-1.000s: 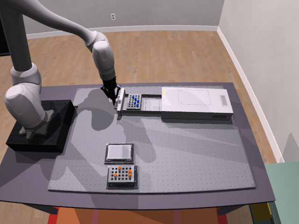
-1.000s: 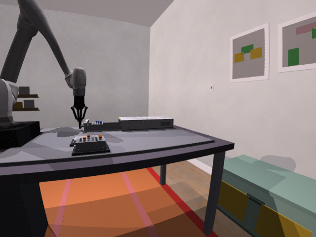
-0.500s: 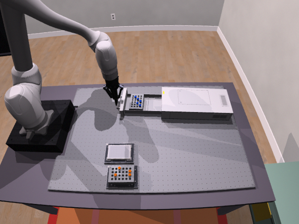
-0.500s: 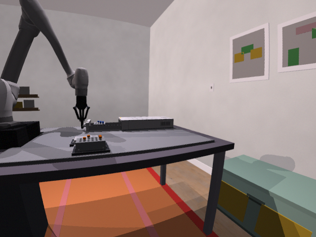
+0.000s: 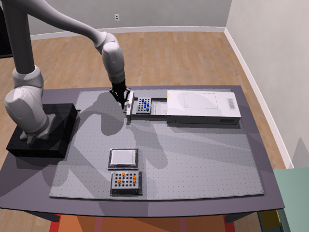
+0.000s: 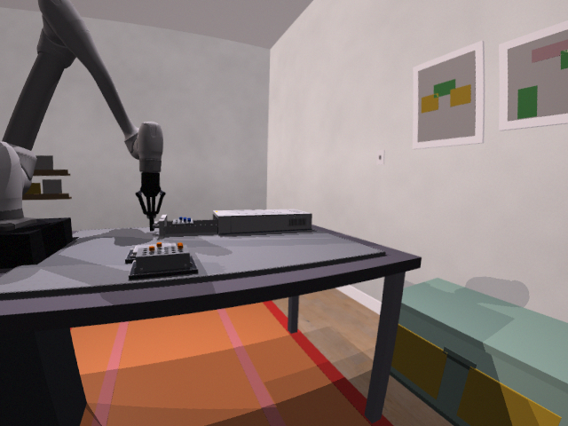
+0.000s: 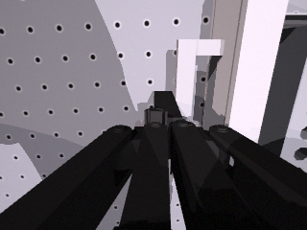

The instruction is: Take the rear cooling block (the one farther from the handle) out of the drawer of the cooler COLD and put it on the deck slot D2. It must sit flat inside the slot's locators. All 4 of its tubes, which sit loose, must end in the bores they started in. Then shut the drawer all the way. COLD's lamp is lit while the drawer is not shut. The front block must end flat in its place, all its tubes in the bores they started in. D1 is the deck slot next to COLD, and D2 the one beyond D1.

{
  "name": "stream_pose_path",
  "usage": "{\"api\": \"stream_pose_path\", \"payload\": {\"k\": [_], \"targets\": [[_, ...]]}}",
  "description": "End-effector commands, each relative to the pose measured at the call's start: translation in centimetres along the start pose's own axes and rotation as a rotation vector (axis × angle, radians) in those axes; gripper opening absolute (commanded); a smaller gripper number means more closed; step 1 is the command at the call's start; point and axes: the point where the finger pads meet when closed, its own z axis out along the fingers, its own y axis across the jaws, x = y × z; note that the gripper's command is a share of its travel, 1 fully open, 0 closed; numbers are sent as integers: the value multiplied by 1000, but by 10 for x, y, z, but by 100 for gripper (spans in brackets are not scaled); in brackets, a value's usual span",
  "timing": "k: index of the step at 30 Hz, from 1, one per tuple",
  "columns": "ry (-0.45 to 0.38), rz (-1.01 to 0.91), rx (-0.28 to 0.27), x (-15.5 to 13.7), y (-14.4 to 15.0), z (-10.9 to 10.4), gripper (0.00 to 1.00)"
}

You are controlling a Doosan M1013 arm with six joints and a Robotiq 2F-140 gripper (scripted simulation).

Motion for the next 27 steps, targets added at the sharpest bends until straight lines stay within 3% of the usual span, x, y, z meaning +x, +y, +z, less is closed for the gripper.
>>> {"api": "stream_pose_path", "payload": {"k": [1,27], "targets": [[1,0,-1,0,5,0,10],[1,0,-1,0,32,0,10]]}}
